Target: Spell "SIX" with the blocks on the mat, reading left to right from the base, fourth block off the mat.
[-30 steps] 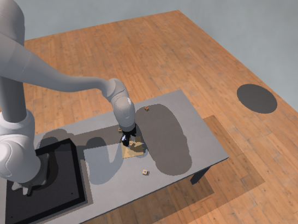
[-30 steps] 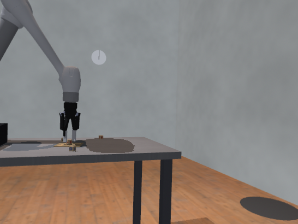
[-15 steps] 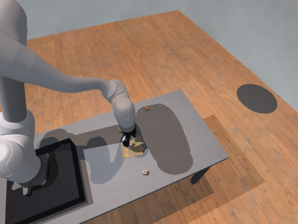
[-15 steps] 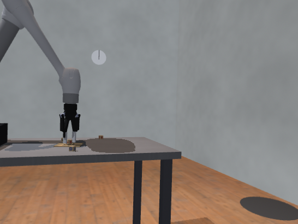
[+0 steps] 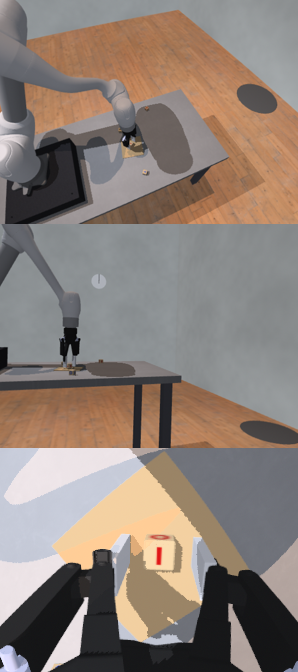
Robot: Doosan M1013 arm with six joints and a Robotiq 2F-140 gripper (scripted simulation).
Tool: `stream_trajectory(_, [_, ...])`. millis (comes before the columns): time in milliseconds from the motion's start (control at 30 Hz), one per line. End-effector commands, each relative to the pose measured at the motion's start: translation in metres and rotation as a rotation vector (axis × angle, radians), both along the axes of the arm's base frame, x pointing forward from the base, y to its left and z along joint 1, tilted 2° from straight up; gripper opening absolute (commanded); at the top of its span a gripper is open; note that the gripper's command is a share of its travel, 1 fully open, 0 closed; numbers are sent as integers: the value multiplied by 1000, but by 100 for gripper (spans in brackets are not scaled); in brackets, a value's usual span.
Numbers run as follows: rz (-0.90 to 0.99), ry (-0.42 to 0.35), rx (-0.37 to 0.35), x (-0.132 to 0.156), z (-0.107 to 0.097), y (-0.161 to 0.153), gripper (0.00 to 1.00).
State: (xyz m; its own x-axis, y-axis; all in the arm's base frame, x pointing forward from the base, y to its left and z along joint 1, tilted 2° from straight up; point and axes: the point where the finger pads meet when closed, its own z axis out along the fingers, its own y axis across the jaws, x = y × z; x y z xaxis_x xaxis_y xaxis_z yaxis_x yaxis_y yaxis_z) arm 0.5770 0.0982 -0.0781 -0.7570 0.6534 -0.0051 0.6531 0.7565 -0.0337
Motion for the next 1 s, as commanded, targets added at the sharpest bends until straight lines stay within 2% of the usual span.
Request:
stream_trajectory(0, [3,-2,-1,0,-3,-3,37])
stream_trajectory(433, [3,-2,-1,0,-3,-3,37])
stream_trajectory(467, [3,-2,-1,0,-3,-3,25])
stream_trajectory(967, [3,-2,-1,0,-3,-3,25])
